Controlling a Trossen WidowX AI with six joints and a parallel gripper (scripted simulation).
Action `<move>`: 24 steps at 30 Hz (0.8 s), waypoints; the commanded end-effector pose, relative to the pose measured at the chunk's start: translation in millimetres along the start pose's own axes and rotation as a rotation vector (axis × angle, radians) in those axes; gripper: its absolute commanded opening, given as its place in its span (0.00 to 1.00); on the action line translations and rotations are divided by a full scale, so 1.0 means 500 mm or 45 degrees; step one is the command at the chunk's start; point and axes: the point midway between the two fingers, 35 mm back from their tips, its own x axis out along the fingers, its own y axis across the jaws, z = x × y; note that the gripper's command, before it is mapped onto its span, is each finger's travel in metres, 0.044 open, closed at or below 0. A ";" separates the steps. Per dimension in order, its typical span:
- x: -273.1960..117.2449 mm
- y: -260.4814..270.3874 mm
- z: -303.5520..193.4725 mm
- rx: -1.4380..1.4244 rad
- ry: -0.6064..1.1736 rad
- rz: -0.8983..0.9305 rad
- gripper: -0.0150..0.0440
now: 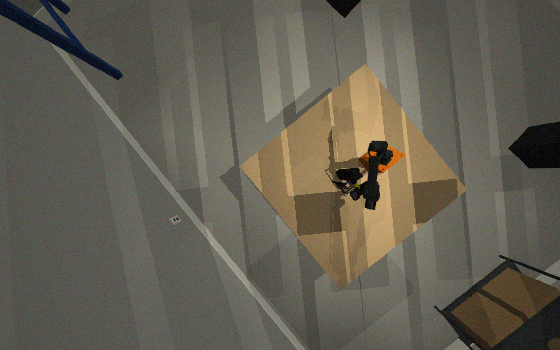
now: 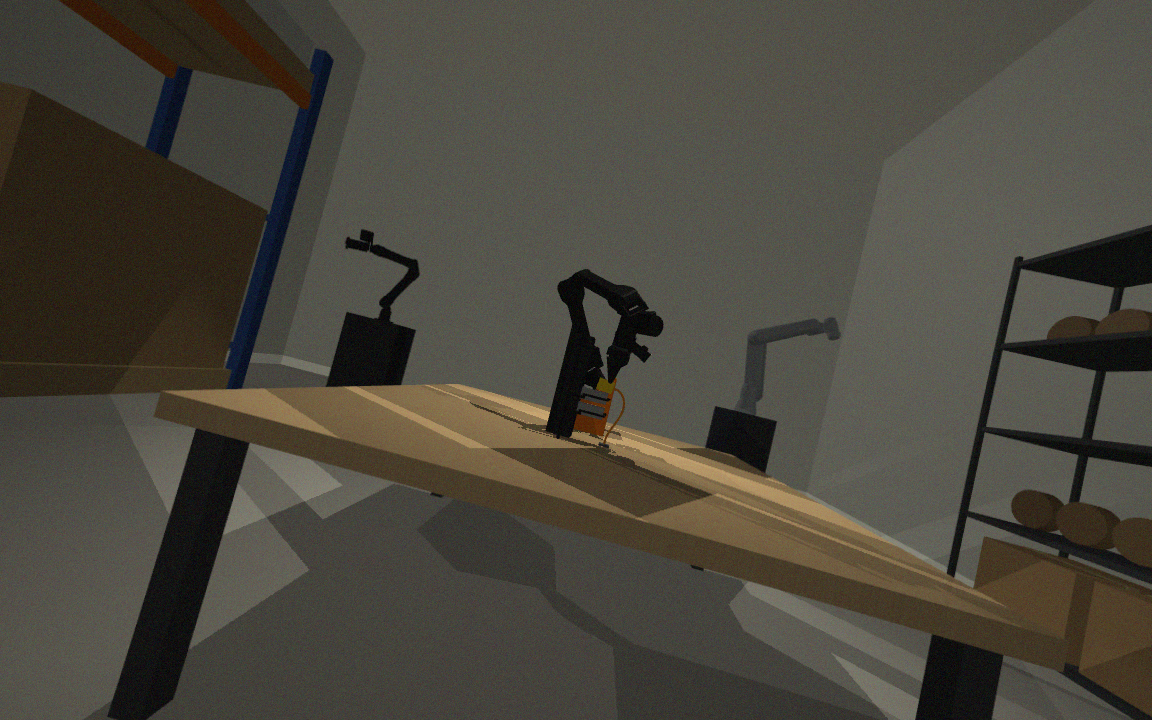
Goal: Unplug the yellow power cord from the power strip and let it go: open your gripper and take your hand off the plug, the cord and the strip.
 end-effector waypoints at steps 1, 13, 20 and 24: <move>-0.022 0.001 0.066 -0.005 -0.093 -0.013 0.25; -0.019 0.000 0.062 -0.007 -0.089 -0.016 0.61; -0.023 -0.001 0.075 -0.008 -0.090 -0.017 0.92; -0.042 -0.002 0.139 -0.007 -0.094 -0.017 1.00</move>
